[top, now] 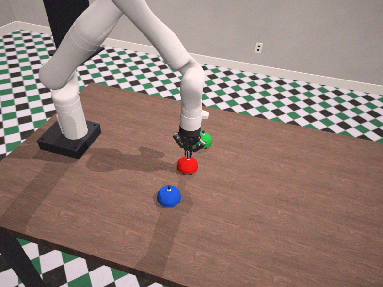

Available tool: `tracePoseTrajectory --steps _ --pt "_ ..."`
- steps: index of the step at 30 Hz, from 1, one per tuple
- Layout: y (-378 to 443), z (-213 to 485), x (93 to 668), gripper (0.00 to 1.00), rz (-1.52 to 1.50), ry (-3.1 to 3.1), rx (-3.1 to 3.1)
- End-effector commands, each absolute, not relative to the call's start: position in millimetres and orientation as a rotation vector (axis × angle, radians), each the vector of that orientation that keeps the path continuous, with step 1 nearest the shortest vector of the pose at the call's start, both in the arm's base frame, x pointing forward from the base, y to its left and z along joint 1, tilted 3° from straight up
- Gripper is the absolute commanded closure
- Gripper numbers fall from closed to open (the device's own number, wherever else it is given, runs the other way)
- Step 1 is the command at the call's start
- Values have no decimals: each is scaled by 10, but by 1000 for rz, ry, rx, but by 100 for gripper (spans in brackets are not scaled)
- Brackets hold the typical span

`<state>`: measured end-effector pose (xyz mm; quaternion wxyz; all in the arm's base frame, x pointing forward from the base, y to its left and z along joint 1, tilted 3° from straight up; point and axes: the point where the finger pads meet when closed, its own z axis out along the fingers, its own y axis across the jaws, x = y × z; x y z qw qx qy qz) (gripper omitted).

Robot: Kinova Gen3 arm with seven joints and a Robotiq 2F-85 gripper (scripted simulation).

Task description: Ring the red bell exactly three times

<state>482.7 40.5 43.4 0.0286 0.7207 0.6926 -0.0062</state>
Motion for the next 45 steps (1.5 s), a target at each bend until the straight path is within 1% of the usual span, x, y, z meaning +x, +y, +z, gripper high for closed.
tracePoseTrajectory --steps 1,23,45 --pt "404 426 4826 100 -20 2137 2224" --pt "406 469 4824 100 -20 2137 2224" --pt "431 961 4810 100 -20 2137 2224"
